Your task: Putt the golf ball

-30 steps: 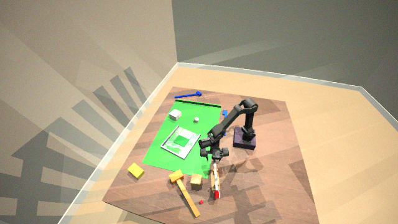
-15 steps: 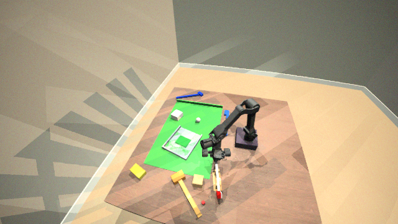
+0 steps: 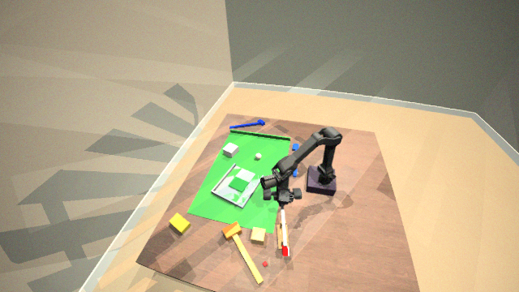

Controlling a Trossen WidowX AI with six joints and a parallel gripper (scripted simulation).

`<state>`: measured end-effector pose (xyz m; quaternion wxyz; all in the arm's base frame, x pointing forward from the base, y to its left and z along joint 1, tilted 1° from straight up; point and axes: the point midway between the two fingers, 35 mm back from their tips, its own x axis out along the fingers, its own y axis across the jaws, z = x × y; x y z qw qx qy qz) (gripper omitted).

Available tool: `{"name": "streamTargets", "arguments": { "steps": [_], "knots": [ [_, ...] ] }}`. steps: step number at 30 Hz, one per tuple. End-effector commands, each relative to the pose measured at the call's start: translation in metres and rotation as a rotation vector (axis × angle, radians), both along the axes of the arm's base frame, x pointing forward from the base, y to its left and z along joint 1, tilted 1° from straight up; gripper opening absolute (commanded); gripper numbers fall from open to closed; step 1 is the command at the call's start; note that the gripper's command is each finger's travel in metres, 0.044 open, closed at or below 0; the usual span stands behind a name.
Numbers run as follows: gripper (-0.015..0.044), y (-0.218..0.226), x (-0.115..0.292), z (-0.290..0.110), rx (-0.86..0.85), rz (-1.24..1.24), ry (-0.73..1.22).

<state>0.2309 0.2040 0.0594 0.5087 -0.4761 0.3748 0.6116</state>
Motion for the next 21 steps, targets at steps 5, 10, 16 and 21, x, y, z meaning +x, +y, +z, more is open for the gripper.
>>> {"name": "streamTargets", "arguments": {
  "steps": [5, 10, 16, 21],
  "knots": [
    [0.0, 0.0, -0.003, 0.056, 0.021, 0.004, -0.013],
    [0.0, -0.005, -0.001, 0.049, 0.009, -0.019, -0.01],
    [0.0, -0.033, 0.017, 0.05, -0.012, -0.188, 0.006],
    [0.0, -0.059, 0.028, 0.051, -0.03, -0.315, 0.009]
  ]
}}
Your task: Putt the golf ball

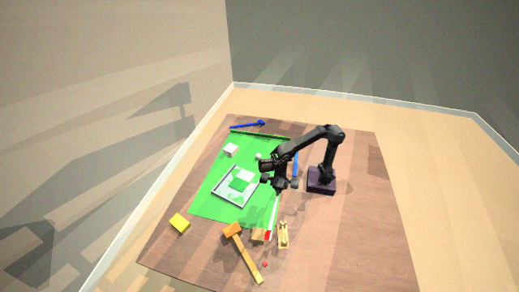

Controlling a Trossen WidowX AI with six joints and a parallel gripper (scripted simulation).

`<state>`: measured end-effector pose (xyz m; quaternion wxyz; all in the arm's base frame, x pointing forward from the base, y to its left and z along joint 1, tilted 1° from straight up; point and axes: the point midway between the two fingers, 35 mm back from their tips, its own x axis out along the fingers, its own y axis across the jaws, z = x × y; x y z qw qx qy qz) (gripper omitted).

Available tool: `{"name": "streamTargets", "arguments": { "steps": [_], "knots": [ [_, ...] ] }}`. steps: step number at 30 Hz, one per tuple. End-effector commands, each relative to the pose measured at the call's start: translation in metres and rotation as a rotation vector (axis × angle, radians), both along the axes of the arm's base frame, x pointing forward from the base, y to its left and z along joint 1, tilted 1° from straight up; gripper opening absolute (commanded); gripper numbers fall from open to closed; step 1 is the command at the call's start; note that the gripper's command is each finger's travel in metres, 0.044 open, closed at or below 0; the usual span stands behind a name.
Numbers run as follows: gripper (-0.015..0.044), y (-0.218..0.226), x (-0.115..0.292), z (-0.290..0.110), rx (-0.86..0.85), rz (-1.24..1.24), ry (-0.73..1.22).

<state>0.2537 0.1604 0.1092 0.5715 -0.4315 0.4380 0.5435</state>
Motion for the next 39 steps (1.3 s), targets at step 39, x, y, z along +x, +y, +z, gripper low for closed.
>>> {"name": "streamTargets", "arguments": {
  "steps": [39],
  "knots": [
    [0.0, -0.212, 0.017, 0.011, -0.09, -1.161, 0.118]
  ]
}}
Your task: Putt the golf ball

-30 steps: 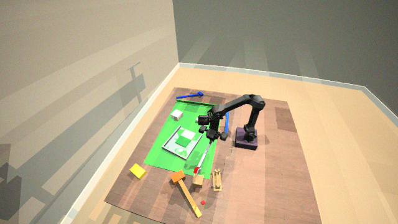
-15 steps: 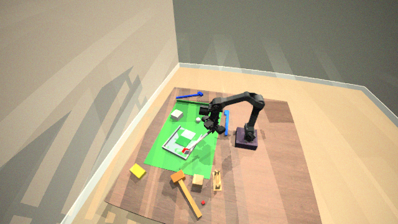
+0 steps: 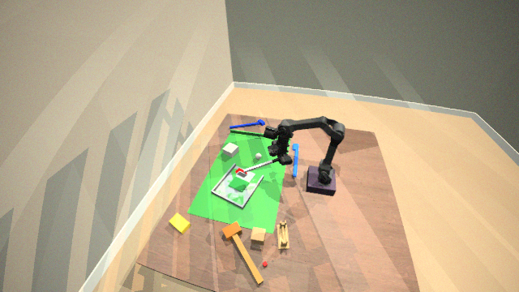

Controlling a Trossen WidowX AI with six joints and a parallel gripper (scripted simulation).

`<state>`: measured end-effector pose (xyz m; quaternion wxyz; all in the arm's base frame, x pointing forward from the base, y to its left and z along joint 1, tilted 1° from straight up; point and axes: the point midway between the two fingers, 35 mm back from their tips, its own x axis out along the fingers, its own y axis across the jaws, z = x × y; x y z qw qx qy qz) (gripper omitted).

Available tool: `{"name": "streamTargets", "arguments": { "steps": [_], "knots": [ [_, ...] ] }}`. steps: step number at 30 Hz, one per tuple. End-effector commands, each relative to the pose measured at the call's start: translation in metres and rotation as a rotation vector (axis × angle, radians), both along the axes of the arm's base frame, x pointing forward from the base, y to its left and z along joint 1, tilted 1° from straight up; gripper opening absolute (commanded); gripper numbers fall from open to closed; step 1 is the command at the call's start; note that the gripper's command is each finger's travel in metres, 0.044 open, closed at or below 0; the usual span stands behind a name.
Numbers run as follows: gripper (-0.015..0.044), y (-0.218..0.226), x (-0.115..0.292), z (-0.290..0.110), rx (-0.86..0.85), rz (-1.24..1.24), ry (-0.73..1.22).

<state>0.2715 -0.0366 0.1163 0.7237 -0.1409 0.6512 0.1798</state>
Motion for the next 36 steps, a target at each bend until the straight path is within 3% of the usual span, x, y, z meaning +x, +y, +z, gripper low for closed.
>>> {"name": "streamTargets", "arguments": {
  "steps": [1, 22, 36],
  "knots": [
    [0.0, -0.02, -0.003, 0.004, -0.007, -0.12, 0.001],
    [0.0, -0.111, -0.054, 0.01, -0.03, -0.74, 0.07],
    [0.0, -0.114, -0.054, -0.02, -0.03, -0.76, 0.073]
  ]
}}
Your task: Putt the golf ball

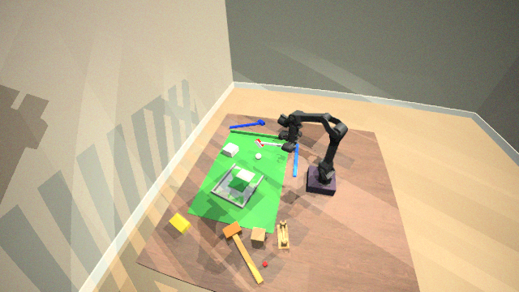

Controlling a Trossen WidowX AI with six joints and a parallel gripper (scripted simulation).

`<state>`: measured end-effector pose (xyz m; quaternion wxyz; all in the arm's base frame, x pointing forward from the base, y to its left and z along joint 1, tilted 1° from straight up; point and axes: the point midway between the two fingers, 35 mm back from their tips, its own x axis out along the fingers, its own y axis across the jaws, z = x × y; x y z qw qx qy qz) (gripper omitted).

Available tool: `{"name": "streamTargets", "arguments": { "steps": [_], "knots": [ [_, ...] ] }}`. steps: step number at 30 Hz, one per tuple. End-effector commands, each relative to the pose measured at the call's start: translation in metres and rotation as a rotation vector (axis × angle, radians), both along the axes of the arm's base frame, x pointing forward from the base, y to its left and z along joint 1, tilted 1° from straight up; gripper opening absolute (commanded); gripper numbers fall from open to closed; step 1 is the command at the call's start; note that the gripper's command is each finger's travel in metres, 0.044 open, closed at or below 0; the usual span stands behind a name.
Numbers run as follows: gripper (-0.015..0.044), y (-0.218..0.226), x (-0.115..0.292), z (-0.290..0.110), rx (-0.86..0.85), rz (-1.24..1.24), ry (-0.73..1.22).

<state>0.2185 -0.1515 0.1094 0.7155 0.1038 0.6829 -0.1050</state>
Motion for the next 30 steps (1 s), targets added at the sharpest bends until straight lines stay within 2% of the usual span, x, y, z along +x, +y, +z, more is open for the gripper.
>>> {"name": "streamTargets", "arguments": {
  "steps": [1, 25, 30],
  "knots": [
    [0.0, 0.001, -0.001, -0.017, 0.003, -0.005, 0.006],
    [0.0, 0.001, 0.0, -0.052, 0.003, -0.005, 0.006],
    [0.0, 0.001, 0.0, -0.05, 0.005, -0.002, 0.006]
  ]
}}
